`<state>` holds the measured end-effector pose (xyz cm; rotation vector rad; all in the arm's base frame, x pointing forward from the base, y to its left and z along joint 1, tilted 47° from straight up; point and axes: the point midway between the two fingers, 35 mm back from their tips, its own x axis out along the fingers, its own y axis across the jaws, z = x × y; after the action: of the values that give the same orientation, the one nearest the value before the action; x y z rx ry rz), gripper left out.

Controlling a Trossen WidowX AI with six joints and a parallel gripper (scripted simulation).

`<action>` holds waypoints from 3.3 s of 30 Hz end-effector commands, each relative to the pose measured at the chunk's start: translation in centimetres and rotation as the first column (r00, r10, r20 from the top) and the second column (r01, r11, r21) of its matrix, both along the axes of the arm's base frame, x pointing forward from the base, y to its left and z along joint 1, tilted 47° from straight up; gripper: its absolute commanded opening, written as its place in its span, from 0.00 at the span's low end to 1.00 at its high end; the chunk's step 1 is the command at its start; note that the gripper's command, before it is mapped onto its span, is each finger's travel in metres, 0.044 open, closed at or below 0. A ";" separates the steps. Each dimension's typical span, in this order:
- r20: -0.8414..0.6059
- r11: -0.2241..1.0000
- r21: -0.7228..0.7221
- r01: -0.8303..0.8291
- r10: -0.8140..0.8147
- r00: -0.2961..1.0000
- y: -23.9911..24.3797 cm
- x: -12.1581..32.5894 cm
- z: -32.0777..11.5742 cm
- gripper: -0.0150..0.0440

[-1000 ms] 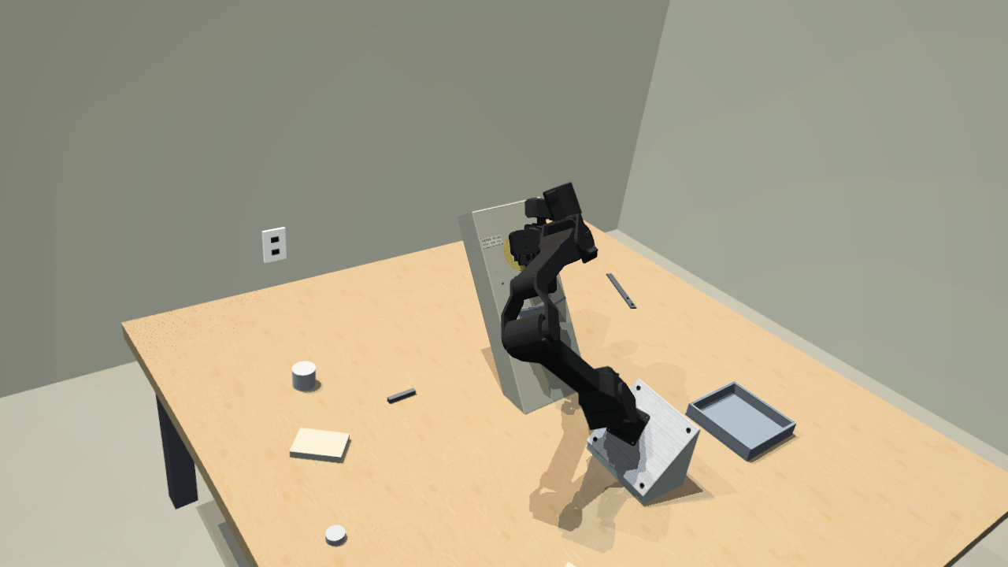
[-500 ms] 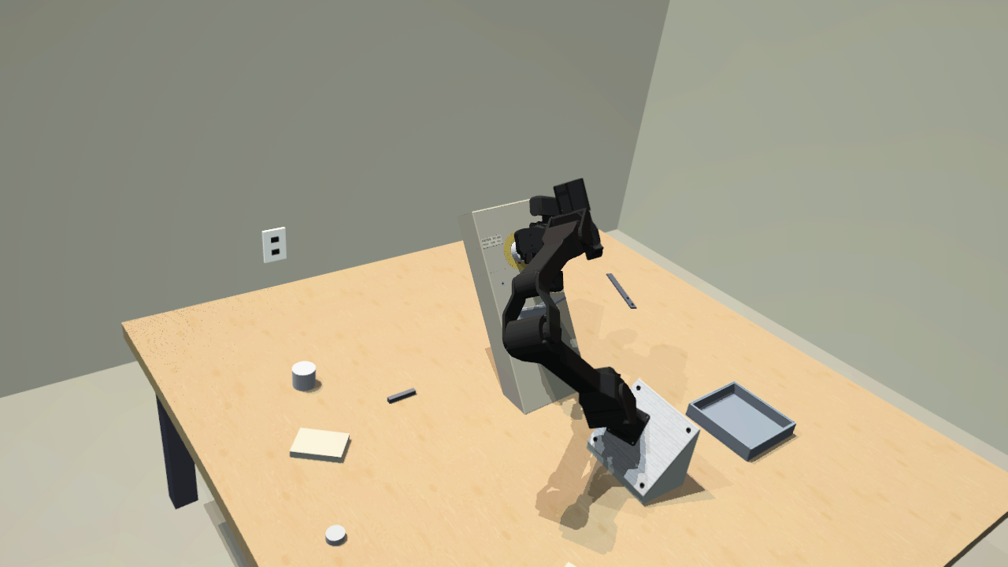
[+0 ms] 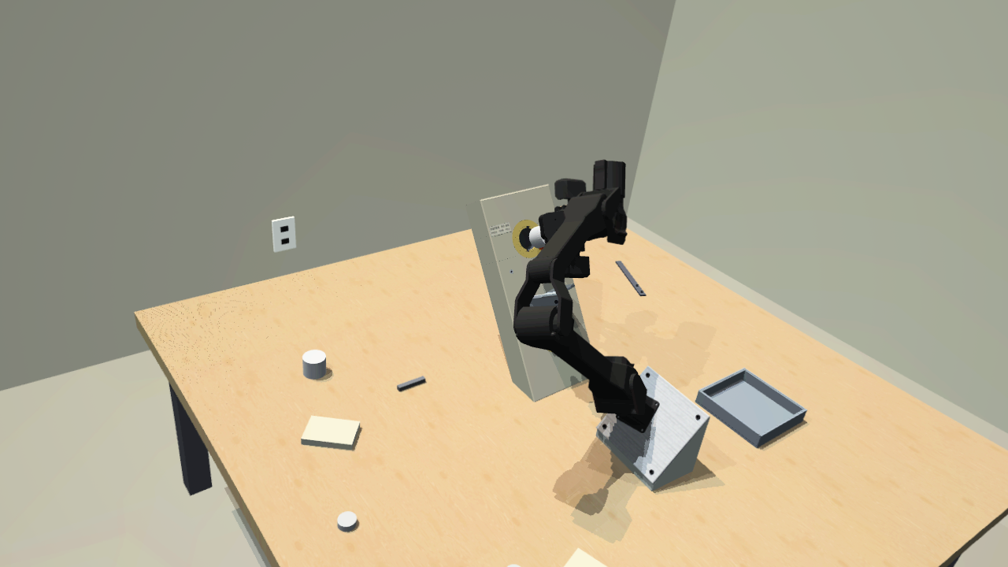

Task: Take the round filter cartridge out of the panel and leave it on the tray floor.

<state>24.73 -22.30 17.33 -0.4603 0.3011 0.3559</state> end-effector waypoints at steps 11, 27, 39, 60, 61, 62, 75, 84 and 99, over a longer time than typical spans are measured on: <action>0.008 1.000 -0.002 -0.003 0.003 1.000 2.7 -1.4 -2.2 0.25; -0.004 1.000 0.009 0.000 0.000 1.000 5.0 -2.4 -4.4 0.39; 0.006 1.000 0.001 -0.002 0.002 1.000 5.4 -2.6 -4.5 0.41; 0.008 1.000 -0.017 -0.003 0.003 1.000 -3.8 -1.2 3.8 0.76; 0.009 1.000 -0.019 -0.003 0.003 1.000 -4.4 -1.4 4.4 0.81; 0.010 1.000 -0.021 -0.003 0.003 1.000 -4.8 -1.6 4.8 0.85; -0.640 0.572 0.647 0.504 0.050 0.766 2.4 -3.1 -2.9 0.77; -0.720 0.468 0.643 0.606 0.100 0.687 3.6 -3.5 -3.8 0.77; -0.722 0.469 0.641 0.608 0.098 0.685 4.6 -2.2 -5.0 0.77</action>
<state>22.18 -18.08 12.64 0.7907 0.8679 0.2860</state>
